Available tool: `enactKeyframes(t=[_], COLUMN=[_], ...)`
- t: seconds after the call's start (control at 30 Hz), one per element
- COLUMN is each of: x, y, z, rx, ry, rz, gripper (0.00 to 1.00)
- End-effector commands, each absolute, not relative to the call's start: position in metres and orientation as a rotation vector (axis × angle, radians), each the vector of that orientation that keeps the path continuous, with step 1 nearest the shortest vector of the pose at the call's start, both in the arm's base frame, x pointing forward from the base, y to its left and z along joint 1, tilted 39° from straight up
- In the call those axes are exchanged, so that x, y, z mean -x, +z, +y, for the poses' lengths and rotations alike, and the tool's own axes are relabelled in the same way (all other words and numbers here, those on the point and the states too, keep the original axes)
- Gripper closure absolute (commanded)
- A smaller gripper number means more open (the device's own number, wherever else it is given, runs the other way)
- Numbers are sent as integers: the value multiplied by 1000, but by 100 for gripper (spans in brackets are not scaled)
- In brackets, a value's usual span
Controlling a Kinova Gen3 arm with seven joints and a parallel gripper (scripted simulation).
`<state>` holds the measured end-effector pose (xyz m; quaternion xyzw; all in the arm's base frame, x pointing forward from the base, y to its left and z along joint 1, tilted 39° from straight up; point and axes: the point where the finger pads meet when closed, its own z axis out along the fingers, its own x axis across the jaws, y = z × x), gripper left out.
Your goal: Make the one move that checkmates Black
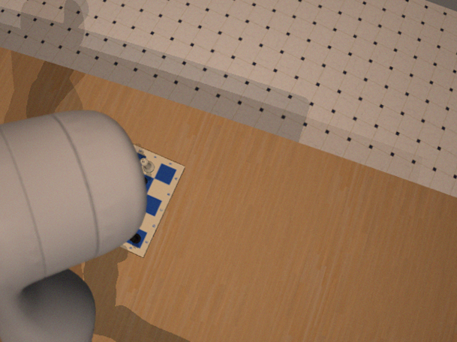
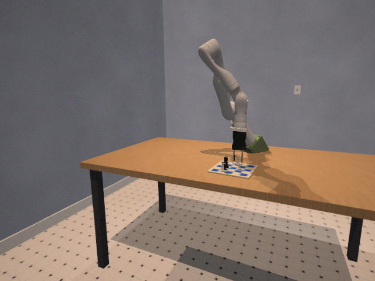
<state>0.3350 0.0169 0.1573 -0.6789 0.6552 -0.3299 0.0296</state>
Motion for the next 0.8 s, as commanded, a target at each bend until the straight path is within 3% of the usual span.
enactKeyframes(t=[0.0, 0.23, 0.27, 0.77], x=[-335, -335, -335, -335], y=[157, 157, 157, 157], z=[17, 17, 17, 17], rx=[2094, 2094, 2094, 2094], ry=[-1017, -1017, -1017, -1017], rz=[2020, 2020, 2020, 2020], gripper=[21, 21, 100, 100])
